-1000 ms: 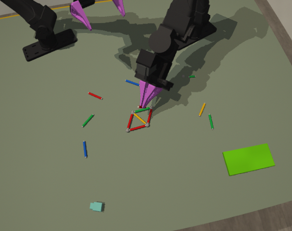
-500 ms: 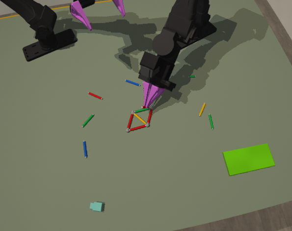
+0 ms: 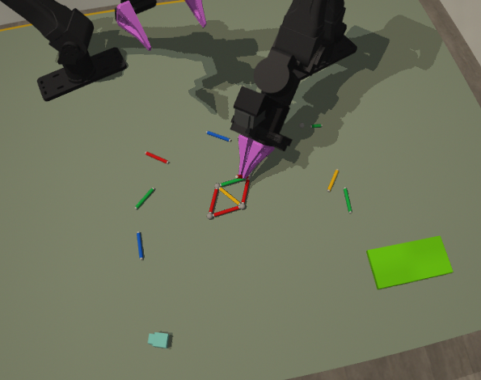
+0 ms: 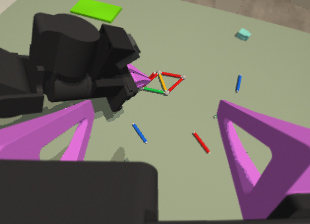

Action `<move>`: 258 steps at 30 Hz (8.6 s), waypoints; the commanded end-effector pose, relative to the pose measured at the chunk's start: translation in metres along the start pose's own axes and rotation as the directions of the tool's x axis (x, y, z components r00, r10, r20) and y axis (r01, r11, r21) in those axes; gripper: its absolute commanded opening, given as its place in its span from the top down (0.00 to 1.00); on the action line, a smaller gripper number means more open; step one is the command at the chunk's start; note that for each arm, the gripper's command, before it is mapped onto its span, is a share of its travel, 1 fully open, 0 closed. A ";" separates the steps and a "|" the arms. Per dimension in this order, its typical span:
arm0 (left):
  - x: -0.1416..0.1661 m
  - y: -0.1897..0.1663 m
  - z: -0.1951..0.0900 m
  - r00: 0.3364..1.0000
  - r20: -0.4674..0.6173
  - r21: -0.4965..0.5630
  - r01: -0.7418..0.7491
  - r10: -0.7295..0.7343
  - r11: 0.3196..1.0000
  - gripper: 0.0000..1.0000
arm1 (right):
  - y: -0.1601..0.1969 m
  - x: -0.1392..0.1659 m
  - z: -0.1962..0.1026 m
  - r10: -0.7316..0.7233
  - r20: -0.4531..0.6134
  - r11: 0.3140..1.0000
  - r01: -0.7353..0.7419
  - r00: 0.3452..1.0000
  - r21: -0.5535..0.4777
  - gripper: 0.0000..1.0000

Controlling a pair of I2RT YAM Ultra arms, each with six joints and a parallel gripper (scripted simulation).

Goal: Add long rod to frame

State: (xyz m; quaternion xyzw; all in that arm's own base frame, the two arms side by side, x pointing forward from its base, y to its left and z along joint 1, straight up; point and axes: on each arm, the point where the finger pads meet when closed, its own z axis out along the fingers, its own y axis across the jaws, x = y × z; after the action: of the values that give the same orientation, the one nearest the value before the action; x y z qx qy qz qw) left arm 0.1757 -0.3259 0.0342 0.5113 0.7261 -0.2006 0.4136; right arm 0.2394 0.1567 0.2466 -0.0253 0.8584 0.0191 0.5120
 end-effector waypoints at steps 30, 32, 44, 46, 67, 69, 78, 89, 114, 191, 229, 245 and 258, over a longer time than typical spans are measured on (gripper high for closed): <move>-0.014 0.003 0.000 0.998 0.057 -0.007 0.002 -0.002 1.000 1.00 | -0.053 -0.024 0.191 -0.121 -0.269 0.991 0.100 0.956 -0.089 0.00; -0.014 0.003 0.000 0.998 0.057 -0.007 0.002 -0.002 1.000 1.00 | -0.058 -0.014 0.205 -0.127 -0.306 0.989 0.099 0.944 -0.106 0.00; -0.012 0.003 -0.001 0.999 0.048 -0.009 0.002 -0.002 1.000 1.00 | -0.071 0.020 0.243 -0.130 -0.411 0.987 0.080 0.902 -0.137 0.00; -0.012 0.003 -0.001 0.999 0.048 -0.009 0.002 -0.002 1.000 1.00 | -0.072 0.017 0.242 -0.126 -0.405 0.988 0.079 0.906 -0.132 0.00; -0.012 0.003 -0.001 0.999 0.048 -0.009 0.002 -0.002 1.000 1.00 | -0.070 0.050 0.248 0.281 -0.650 0.949 -0.306 0.706 0.078 0.61; -0.012 0.003 -0.001 0.999 0.048 -0.009 0.002 -0.002 1.000 1.00 | -0.071 0.051 0.253 0.349 -0.669 0.924 -0.358 0.656 0.131 0.61; -0.012 0.003 -0.001 0.999 0.048 -0.009 0.002 -0.002 1.000 1.00 | -0.073 0.059 0.262 0.566 -0.692 0.802 -0.494 0.447 0.337 0.61; -0.012 0.003 -0.001 0.999 0.048 -0.009 0.002 -0.002 1.000 1.00 | -0.077 0.074 0.269 0.831 -0.554 0.487 -0.535 0.041 0.690 0.61; -0.012 0.003 -0.001 0.999 0.048 -0.009 0.002 -0.002 1.000 1.00 | -0.079 0.083 0.285 0.906 -0.389 0.274 -0.469 -0.167 0.839 0.61; -0.012 0.003 -0.001 0.999 0.048 -0.009 0.002 -0.002 1.000 1.00 | -0.064 0.087 0.277 0.890 -0.415 0.289 -0.468 -0.190 0.835 1.00; -0.012 0.003 -0.001 0.999 0.048 -0.009 0.002 -0.002 1.000 1.00 | -0.026 0.059 0.250 0.873 -0.438 0.296 -0.480 -0.214 0.826 1.00; -0.012 0.003 -0.001 0.999 0.048 -0.009 0.002 -0.002 1.000 1.00 | -0.010 0.060 0.245 0.859 -0.452 0.304 -0.472 -0.240 0.828 1.00; -0.012 0.003 -0.001 0.999 0.048 -0.009 0.002 -0.002 1.000 1.00 | -0.001 0.067 0.248 0.884 -0.425 0.292 -0.481 -0.196 0.827 0.89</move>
State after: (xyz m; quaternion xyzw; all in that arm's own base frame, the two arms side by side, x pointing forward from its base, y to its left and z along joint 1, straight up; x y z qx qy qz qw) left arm 0.1761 -0.3262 0.0346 0.5104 0.7250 -0.2020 0.4159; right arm 0.4238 0.1638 0.0623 0.5531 0.8076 0.1170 -0.1677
